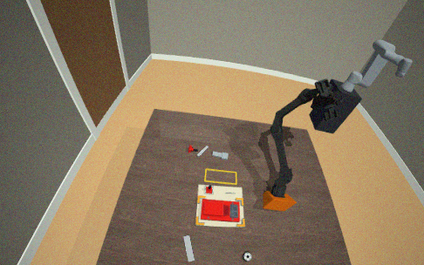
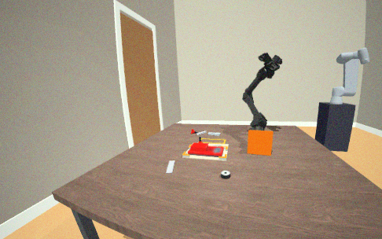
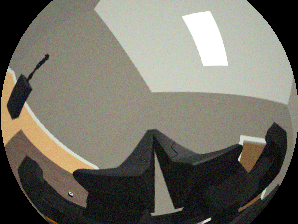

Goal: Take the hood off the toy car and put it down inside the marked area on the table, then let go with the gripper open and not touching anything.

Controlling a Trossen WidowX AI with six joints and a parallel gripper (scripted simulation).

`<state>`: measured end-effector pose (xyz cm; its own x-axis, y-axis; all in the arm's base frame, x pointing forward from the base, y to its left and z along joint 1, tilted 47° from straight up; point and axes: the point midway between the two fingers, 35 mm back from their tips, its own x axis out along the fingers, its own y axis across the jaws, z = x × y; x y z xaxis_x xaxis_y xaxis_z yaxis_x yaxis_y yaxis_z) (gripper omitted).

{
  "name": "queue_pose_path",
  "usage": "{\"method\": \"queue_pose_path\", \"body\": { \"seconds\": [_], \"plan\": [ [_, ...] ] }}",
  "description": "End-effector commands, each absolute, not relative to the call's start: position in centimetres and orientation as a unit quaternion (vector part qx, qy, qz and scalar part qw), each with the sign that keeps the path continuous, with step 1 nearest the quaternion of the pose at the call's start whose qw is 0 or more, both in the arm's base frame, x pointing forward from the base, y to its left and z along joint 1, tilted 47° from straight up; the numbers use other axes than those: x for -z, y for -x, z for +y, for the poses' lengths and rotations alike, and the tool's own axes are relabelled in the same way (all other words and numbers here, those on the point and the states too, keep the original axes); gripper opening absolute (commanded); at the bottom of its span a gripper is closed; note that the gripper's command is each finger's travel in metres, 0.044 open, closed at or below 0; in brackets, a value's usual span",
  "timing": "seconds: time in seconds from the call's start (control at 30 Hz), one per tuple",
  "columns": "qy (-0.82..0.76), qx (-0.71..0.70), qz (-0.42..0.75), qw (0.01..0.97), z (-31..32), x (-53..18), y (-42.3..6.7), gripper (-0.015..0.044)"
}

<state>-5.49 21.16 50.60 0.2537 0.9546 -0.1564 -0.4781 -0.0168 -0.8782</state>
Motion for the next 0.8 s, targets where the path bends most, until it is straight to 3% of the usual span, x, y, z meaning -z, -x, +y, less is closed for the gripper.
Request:
{"method": "queue_pose_path", "body": {
  "seconds": [0.0, 0.53, 0.77],
  "plan": [
    [0.453, -0.551, -0.263, 0.65, 21.2, -50.6, 5.5, 0.0026],
    [0.514, -0.49, -0.157, 0.686, 28.9, -44.9, 4.6, 0.044],
    [0.535, -0.453, -0.09, 0.708, 32.2, -41.6, 2.2, 0.044]
  ]
}}
